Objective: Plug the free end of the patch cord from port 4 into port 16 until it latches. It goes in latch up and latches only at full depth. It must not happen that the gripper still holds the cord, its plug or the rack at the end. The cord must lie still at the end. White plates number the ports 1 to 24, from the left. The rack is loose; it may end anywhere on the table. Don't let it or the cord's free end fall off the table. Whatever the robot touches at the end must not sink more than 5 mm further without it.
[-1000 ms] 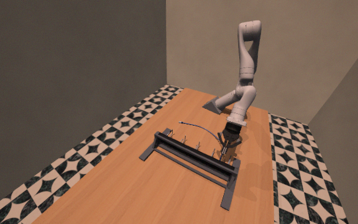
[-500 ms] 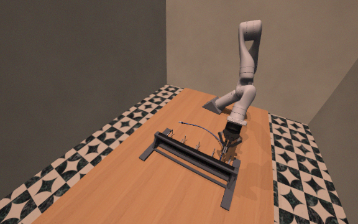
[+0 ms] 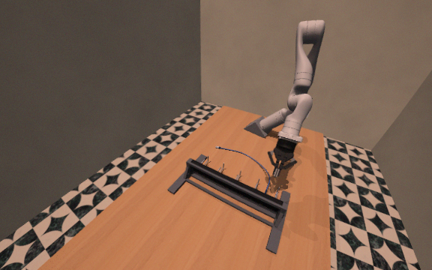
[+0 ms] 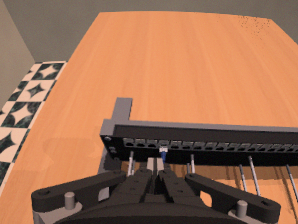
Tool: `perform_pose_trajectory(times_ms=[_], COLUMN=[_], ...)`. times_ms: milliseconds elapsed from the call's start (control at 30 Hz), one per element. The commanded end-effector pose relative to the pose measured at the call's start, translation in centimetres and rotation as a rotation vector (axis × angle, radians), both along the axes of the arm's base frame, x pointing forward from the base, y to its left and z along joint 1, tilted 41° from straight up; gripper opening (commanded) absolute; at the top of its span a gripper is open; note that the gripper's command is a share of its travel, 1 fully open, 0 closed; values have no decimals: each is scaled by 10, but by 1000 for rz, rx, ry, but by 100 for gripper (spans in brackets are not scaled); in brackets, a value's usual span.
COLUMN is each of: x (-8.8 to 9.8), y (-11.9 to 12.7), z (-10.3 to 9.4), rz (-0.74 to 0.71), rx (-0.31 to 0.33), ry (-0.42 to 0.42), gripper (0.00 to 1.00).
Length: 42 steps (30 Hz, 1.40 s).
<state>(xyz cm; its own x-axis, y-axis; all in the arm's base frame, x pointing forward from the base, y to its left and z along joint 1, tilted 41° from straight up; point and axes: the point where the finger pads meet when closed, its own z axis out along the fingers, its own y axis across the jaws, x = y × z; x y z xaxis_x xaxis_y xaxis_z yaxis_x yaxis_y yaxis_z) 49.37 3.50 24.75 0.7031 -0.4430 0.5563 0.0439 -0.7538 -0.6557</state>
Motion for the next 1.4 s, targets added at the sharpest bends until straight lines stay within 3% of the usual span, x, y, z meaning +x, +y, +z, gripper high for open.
perform_pose_trajectory(times_ms=[0, 633, 1367], x=[-12, -54, -65], y=[-17, -46, -55], z=[10, 42, 51], rz=[-20, -26, -30], rx=[-6, -3, -3], ry=[3, -1, -2], gripper=[0, 0, 0])
